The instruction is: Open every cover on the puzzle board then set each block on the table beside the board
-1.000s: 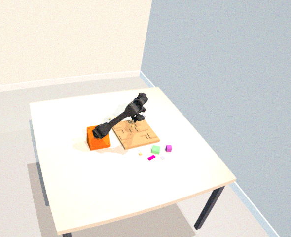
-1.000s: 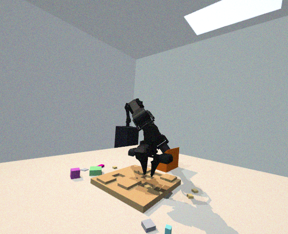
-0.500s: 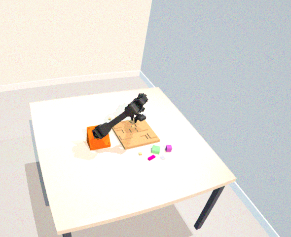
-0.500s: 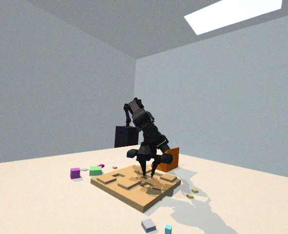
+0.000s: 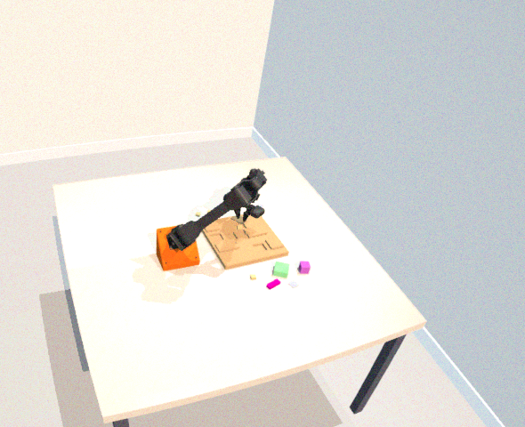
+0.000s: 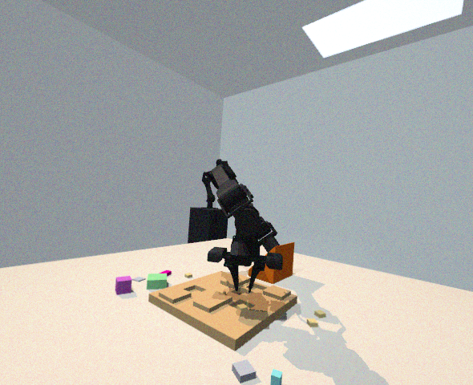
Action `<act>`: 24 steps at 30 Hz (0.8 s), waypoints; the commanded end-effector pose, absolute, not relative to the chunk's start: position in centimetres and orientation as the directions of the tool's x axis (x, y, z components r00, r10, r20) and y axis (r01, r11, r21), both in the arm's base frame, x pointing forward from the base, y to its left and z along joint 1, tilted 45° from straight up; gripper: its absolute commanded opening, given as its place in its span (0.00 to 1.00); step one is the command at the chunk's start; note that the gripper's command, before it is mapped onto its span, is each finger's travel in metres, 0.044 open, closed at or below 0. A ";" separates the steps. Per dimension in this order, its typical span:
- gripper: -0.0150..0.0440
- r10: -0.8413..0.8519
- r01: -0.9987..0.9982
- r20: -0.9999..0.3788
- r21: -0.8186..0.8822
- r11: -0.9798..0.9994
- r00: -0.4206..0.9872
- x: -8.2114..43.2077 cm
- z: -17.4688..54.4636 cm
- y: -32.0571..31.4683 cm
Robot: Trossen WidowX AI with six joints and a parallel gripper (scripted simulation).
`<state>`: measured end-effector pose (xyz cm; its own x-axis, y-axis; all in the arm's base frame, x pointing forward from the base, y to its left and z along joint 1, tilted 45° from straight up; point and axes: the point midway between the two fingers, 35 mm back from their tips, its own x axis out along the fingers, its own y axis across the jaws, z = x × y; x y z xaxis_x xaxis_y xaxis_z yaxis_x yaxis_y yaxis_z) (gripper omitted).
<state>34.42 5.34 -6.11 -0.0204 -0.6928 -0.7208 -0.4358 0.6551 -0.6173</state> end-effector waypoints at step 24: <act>0.50 -0.696 -0.061 -0.718 -0.694 0.718 -0.022 34.3 -6.5 4.9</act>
<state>34.38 5.07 -6.38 -0.0202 -0.6930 -0.7207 -0.1117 0.7179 -0.6871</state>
